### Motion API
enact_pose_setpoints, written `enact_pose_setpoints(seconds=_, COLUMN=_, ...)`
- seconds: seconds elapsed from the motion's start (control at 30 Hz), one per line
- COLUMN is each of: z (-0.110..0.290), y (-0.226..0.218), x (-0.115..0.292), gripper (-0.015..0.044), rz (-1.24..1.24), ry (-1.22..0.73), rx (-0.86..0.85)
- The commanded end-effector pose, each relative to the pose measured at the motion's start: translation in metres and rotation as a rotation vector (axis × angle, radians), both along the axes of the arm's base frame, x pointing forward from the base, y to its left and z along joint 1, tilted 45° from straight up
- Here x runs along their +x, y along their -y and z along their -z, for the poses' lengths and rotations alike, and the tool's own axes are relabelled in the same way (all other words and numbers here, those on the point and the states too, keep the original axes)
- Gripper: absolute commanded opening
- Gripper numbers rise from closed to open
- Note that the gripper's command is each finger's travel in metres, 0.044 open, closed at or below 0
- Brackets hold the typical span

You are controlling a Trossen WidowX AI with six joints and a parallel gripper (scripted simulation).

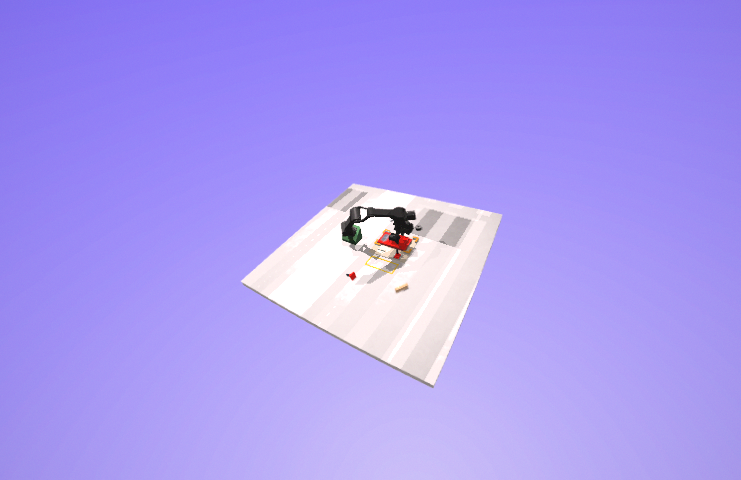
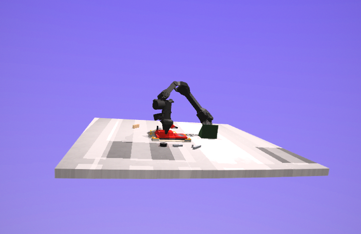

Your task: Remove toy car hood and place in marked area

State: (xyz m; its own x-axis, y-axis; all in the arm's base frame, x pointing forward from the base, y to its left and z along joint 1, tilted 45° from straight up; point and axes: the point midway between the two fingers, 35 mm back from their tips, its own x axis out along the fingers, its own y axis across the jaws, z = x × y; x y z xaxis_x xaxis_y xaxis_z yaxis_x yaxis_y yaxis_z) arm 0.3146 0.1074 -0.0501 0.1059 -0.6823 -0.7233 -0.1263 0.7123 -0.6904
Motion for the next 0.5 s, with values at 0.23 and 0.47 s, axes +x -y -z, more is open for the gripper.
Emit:
enact_pose_setpoints(seconds=0.23, z=-0.0041, y=-0.0042, x=-0.0001, gripper=0.0, rz=0.0, ry=0.002, rx=0.0)
enact_pose_setpoints(seconds=0.47, z=-0.0073, y=-0.0074, x=-0.0006, gripper=0.0, rz=0.0, ry=0.001, rx=0.001)
